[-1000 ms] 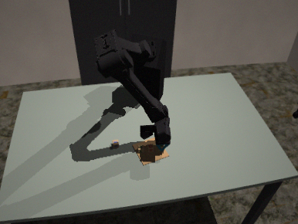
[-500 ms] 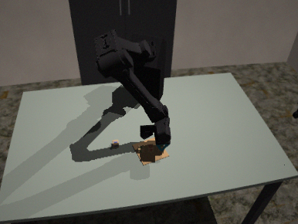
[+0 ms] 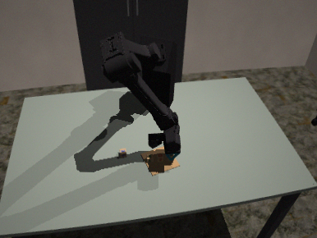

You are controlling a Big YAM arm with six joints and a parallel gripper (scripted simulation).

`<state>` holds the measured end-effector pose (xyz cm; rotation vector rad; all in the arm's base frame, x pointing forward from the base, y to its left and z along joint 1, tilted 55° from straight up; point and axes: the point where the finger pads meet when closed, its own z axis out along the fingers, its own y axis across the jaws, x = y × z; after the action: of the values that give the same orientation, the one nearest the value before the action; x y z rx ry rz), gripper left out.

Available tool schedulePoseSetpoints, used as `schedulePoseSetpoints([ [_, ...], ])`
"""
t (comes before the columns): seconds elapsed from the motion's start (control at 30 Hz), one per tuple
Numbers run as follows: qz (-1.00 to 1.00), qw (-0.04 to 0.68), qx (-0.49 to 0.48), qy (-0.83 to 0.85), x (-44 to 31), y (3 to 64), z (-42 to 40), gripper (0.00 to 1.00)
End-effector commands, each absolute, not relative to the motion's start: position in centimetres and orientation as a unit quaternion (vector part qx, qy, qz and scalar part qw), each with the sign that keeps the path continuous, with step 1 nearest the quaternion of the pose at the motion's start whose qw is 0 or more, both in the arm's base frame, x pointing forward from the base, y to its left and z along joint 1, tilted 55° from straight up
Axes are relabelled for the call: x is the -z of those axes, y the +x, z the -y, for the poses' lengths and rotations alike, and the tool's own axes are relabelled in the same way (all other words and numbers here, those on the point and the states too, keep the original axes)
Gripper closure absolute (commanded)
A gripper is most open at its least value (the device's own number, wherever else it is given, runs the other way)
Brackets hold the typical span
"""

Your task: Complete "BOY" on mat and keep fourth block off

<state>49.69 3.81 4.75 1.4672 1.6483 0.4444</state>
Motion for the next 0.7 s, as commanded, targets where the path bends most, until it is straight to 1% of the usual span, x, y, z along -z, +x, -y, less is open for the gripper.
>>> schedulePoseSetpoints([
  [0.0,-0.669,0.426,-0.165,0.587,-3.52,48.85,-3.32,0.73],
  [0.67,-0.667,0.425,-0.166,0.590,-3.51,48.84,-3.20,0.73],
])
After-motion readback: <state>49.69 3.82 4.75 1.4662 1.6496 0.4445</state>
